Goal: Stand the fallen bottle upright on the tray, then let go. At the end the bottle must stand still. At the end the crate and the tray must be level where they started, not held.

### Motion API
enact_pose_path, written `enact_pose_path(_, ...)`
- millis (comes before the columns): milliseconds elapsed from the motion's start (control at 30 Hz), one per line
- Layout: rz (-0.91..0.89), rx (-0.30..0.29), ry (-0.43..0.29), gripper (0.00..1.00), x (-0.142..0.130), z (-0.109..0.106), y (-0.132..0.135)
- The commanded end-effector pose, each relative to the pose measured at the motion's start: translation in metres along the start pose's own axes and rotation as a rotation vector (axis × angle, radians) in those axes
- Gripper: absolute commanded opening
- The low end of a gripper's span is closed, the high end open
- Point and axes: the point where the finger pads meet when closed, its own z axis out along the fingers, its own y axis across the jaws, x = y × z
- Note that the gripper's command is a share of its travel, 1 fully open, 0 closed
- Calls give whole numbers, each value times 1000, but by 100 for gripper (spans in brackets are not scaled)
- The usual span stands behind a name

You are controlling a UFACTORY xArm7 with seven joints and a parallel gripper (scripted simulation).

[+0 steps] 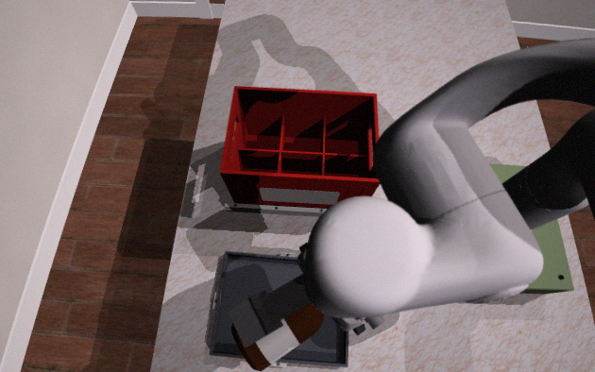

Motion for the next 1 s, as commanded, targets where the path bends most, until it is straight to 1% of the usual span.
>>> enact_pose_path(0,-12,-1,5,0,1,-2,0)
enact_pose_path(667,-28,-1,5,0,1,-2,0)
enact_pose_path(967,-143,-1,5,0,1,-2,0)
